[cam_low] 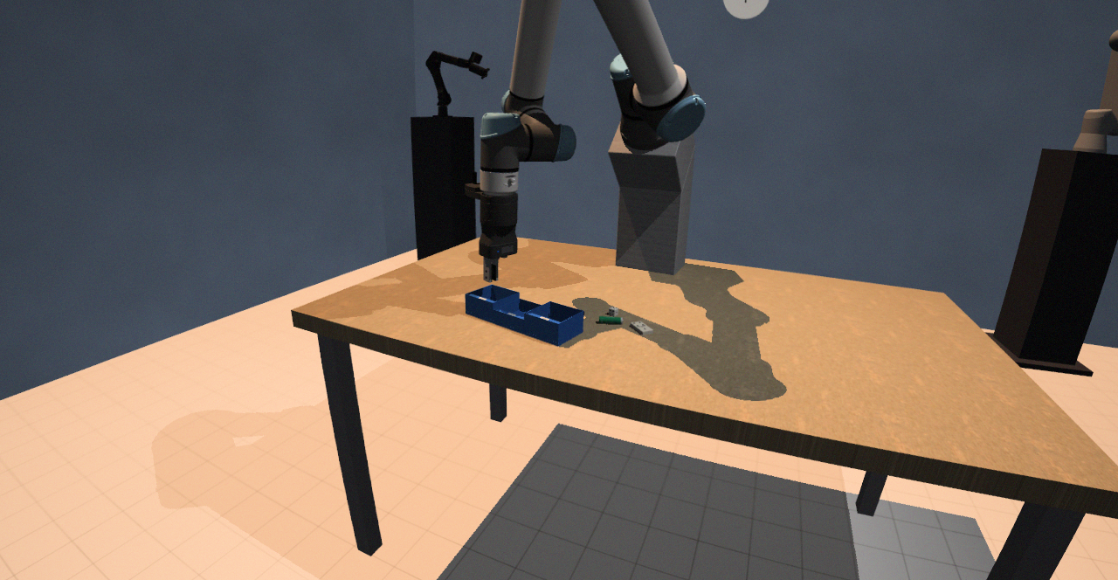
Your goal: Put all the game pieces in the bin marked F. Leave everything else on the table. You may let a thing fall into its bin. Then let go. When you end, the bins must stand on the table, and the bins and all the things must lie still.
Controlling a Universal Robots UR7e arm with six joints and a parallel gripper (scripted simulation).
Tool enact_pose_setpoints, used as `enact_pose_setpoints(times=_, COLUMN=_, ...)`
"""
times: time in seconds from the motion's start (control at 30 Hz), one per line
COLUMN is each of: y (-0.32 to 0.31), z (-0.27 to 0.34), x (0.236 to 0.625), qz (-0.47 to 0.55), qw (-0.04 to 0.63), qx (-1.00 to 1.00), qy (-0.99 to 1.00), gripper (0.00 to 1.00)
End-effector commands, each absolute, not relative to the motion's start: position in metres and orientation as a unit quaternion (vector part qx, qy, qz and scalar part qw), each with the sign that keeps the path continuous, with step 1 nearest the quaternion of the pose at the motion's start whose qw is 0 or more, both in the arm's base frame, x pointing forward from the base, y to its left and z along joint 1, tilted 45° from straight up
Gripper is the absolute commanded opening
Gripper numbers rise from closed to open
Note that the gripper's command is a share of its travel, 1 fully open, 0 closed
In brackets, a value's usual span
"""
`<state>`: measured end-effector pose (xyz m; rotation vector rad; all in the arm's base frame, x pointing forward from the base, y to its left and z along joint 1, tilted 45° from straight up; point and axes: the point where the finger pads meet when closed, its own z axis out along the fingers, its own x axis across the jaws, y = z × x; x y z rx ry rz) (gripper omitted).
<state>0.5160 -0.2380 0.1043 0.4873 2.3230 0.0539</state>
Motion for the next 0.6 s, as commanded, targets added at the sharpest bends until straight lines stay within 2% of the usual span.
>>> enact_pose_setpoints(times=0.0, y=-0.2388, z=0.1047, x=0.5165, qz=-0.007, qw=0.377, qx=0.118, qy=0.919, gripper=0.31)
enact_pose_setpoints(times=0.57, y=-0.2388, z=0.1047, x=0.5165, qz=-0.088, qw=0.37, qx=-0.074, qy=0.922, gripper=0.31)
